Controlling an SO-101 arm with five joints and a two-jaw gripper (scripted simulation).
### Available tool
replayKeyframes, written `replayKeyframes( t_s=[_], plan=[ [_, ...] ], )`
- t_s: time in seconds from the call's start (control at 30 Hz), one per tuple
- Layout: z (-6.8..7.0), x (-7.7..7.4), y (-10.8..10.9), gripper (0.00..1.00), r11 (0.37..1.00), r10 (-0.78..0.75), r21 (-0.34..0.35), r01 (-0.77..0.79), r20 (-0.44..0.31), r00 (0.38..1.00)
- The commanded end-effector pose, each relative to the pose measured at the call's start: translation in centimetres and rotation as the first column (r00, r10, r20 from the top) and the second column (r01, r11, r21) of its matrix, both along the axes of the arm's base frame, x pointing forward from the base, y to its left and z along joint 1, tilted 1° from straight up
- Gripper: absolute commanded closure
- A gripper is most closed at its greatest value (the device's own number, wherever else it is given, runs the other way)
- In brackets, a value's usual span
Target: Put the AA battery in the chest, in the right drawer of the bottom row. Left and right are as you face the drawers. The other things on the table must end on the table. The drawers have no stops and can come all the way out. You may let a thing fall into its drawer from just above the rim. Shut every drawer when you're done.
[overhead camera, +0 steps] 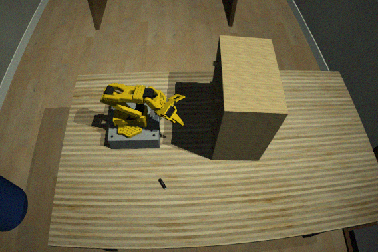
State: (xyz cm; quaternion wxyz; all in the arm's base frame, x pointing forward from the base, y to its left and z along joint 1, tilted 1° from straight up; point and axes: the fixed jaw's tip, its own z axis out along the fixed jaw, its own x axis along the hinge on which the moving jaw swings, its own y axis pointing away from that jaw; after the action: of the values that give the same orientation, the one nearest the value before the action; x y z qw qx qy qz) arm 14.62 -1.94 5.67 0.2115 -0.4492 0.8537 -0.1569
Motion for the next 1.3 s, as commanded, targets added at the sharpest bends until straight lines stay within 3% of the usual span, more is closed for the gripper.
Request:
replayKeyframes(
  t_s=[0.0,0.3,0.73,0.8,1.27],
  plan=[
    [-0.33,-0.3,-0.09,0.79,0.993,-0.103,0.054,0.104,-0.012,0.995],
    [-0.3,-0.22,-0.08,0.79,0.958,-0.254,0.138,0.253,-0.013,0.967],
    [-0.2,-0.05,-0.11,0.79,0.815,-0.514,0.286,0.504,-0.047,0.857],
    [-0.2,-0.05,-0.11,0.79,0.815,-0.514,0.286,0.504,-0.047,0.857],
    [-0.08,0.16,-0.22,0.79,0.566,-0.737,0.421,0.709,-0.127,0.664]
  ],
)
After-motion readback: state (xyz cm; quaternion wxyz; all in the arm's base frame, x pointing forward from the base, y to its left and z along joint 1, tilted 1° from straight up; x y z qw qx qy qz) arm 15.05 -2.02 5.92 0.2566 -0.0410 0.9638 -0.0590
